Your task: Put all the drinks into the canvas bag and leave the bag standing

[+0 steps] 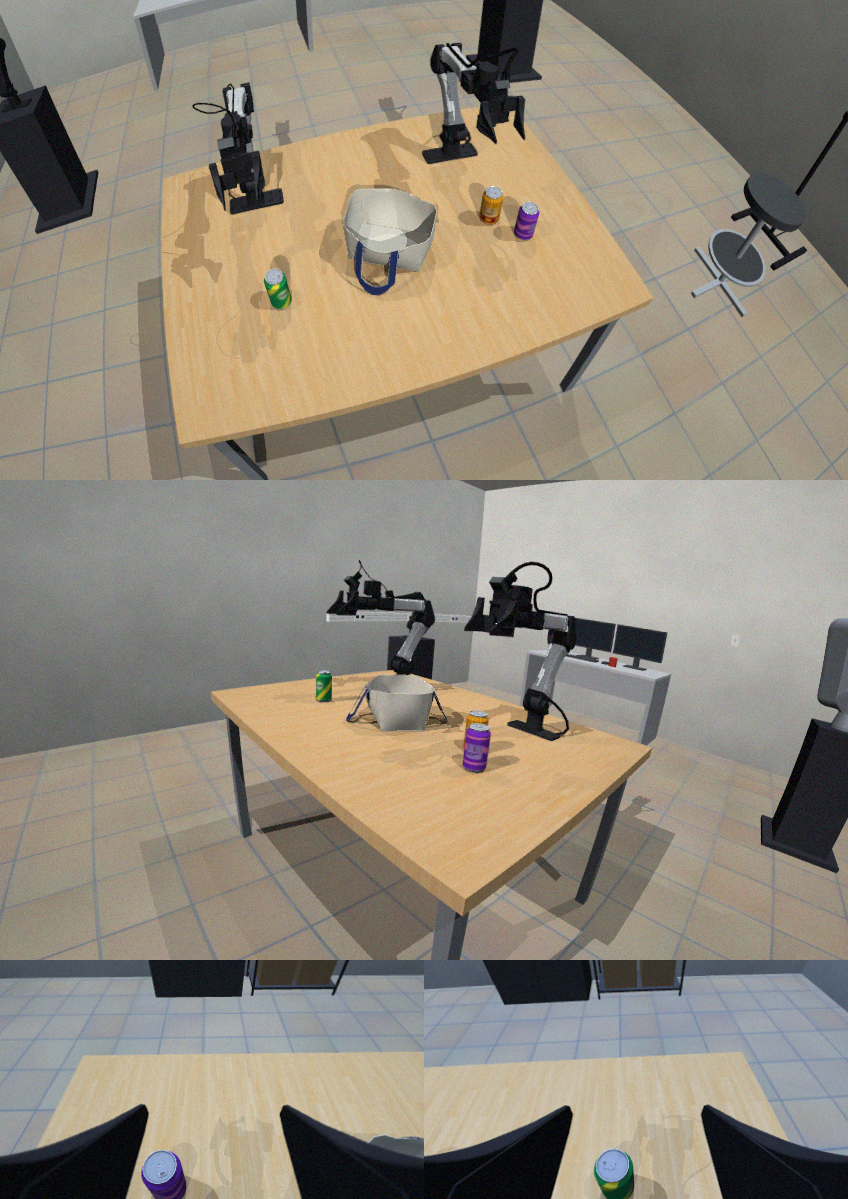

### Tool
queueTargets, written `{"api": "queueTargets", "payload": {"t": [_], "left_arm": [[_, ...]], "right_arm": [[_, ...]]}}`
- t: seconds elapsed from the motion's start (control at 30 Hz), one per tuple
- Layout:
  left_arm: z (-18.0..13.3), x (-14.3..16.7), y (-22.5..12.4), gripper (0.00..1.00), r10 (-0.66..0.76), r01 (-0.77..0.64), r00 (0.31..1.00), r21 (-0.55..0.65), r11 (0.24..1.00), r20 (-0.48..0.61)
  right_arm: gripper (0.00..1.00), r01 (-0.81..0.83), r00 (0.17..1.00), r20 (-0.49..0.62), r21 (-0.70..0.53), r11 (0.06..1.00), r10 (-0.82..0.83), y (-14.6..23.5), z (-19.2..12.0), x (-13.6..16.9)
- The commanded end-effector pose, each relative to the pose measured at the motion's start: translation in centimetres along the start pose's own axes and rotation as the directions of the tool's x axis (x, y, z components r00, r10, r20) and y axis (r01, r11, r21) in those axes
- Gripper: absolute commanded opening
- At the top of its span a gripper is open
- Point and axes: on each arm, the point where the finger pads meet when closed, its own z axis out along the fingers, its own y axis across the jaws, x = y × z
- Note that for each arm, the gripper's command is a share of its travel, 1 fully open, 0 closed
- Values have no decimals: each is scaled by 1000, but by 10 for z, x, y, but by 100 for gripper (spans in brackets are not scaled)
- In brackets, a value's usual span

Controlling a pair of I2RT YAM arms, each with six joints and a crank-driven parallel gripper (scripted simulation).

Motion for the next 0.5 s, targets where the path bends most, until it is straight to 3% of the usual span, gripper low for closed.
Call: {"api": "queueTargets", "payload": {"t": [0.0, 0.03, 0.17, 0.27, 0.3, 0.37, 0.47], "left_arm": [[3, -20, -3, 100, 22, -23, 997, 9, 1000, 80], [5, -8, -5, 100, 22, -23, 998, 15, 1000, 55], [-2, -25, 1, 100, 24, -23, 995, -10, 1000, 94], [1, -11, 0, 100, 25, -24, 998, -7, 1000, 54], [2, 6, -2, 100, 26, -26, 1000, 0, 1000, -2], [0, -5, -2, 100, 24, -24, 999, 0, 1000, 22], [-3, 4, 1, 100, 23, -23, 1000, -8, 1000, -10]], "right_arm": [[100, 10, 999, 38, -8, 1000, -10, 2, 2, -14], [100, 10, 998, 68, -10, 1000, -9, 3, 3, -25], [100, 9, 997, 83, -5, 1000, -9, 2, -1, -29], [100, 9, 997, 78, -1, 1000, -9, 2, 0, -26], [100, 8, 998, 69, 2, 1000, -9, 2, 2, -22], [100, 9, 998, 69, 0, 1000, -9, 2, 2, -22], [100, 8, 998, 70, 8, 1000, -9, -1, 2, -21]]}}
